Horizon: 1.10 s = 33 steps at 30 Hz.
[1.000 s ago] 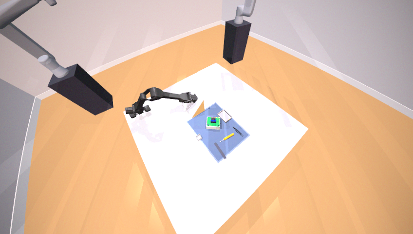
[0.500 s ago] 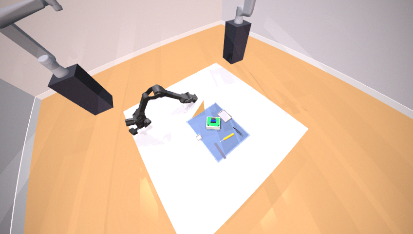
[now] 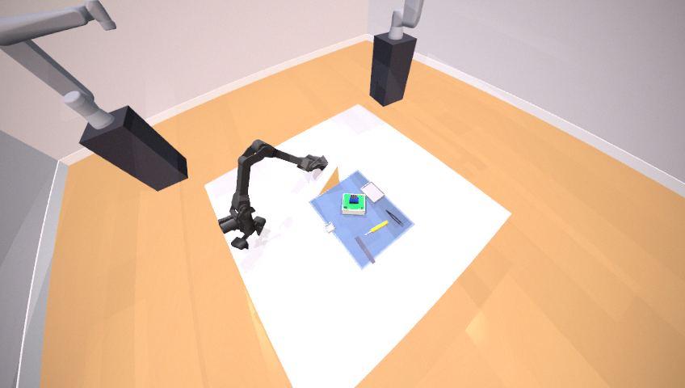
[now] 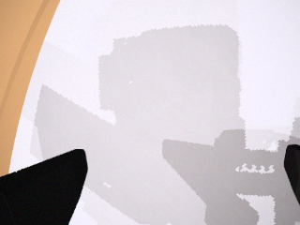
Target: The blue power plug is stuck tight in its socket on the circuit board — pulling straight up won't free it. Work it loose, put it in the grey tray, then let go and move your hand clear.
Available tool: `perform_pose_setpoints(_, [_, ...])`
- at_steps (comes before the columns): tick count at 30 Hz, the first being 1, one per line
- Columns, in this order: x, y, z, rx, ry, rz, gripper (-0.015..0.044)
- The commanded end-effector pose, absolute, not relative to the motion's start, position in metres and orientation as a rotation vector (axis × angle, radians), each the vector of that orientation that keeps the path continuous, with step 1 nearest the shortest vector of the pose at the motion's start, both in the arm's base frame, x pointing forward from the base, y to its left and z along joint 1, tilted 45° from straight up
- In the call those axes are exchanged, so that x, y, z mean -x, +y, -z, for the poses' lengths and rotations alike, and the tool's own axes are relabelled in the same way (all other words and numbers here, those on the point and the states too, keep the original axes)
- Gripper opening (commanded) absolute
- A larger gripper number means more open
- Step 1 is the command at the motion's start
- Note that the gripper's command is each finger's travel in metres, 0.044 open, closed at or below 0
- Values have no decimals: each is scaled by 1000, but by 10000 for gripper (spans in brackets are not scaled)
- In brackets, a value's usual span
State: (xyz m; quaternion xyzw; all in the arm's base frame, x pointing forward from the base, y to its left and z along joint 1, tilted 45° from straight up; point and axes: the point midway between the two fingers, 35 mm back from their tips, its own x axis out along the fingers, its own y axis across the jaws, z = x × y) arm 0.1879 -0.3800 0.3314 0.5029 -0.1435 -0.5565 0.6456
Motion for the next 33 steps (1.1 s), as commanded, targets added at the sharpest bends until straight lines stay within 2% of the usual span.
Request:
perform_pose_setpoints(1, [-189, -363, -349, -1131, -321, 1267, 430])
perform_pose_setpoints(10, [-140, -293, -436, -1139, -400, 1310, 430])
perform_pose_setpoints(19, [-140, -291, -436, -1140, -394, 1307, 430])
perform_pose_setpoints(27, [-187, -282, -402, -1160, -215, 1261, 430])
perform_pose_setpoints(33, [-162, -281, -429, -1150, -321, 1270, 430])
